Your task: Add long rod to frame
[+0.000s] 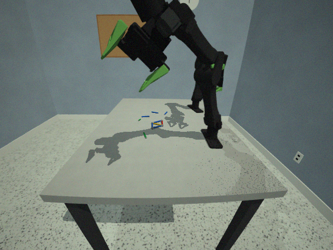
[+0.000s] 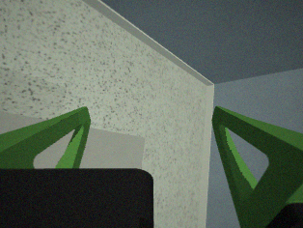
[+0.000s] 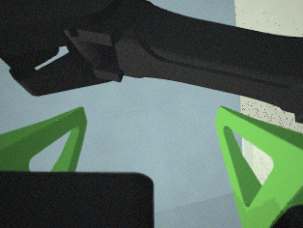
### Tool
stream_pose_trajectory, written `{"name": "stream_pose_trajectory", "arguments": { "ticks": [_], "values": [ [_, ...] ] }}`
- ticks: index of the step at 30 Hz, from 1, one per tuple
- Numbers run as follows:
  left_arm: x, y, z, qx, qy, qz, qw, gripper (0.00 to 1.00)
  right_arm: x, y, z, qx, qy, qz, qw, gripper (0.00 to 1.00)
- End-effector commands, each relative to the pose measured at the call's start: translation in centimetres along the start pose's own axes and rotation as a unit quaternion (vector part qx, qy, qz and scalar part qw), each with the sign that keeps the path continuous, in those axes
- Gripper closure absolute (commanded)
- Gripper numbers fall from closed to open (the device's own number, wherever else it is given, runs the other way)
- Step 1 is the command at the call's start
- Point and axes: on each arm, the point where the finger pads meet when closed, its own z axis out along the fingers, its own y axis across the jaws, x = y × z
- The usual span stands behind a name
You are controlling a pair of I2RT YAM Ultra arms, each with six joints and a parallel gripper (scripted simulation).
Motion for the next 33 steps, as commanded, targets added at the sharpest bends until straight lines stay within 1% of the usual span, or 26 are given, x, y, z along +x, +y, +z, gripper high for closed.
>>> {"name": "stream_pose_trajectory", "arguments": {
  "ticks": [1, 3, 6, 7, 11, 13, 15, 19, 23, 28, 30, 33],
  "values": [
    [-0.3, -0.3, -0.5, 0.007, -0.003, -0.003, 1.0, 0.0, -0.8, -1.7, -0.8, 0.038, 0.015, -0.045, 0.998, 0.0],
    [-0.3, -0.3, -0.5, 0.007, -0.002, -0.003, 1.0, 0.0, -2.0, -3.8, -1.9, 0.08, 0.031, -0.093, 0.992, 0.0],
    [-0.4, -0.3, -0.5, 0.006, -0.007, 0.001, 1.0, 0.0, -5.6, -6.2, -4.2, 0.13, 0.039, -0.15, 0.979, 0.0],
    [-0.4, -0.6, -0.5, 0.013, -0.006, -0.001, 1.0, 0.0, -6.9, -7.0, -5.0, 0.145, 0.041, -0.167, 0.974, 0.0],
    [-0.4, -0.8, -0.8, 0.02, -0.006, 0.002, 1.0, 0.0, -11.5, -9.5, -7.7, 0.196, 0.045, -0.232, 0.952, 0.0],
    [-0.4, -0.8, -0.8, 0.02, -0.006, 0.002, 1.0, 0.0, -11.5, -9.5, -7.7, 0.196, 0.045, -0.232, 0.952, 0.0],
    [-0.1, -1.1, -0.9, 0.028, -0.004, 0.006, 1.0, 0.0, -13.5, -10.9, -9.0, 0.222, 0.053, -0.269, 0.936, 0.0],
    [0.4, -1.2, -1.2, 0.044, 0.002, 0.02, 0.999, 0.0, -18.0, -13.1, -11.4, 0.264, 0.049, -0.327, 0.906, 0.0],
    [1.4, -0.8, -1.8, 0.06, 0.011, 0.044, 0.997, 0.0, -21.9, -14.9, -13.2, 0.3, 0.045, -0.378, 0.874, 0.0],
    [3.3, 0.3, -2.9, 0.086, 0.029, 0.091, 0.992, 0.0, -26.8, -17.0, -15.3, 0.341, 0.034, -0.445, 0.827, 0.0],
    [3.3, 0.3, -2.9, 0.086, 0.029, 0.091, 0.992, 0.0, -26.8, -17.0, -15.3, 0.341, 0.034, -0.445, 0.827, 0.0],
    [5.1, 1.2, -3.9, 0.11, 0.046, 0.136, 0.984, 0.0, -29.8, -18.6, -16.6, 0.371, 0.031, -0.481, 0.793, 0.0]
  ]
}}
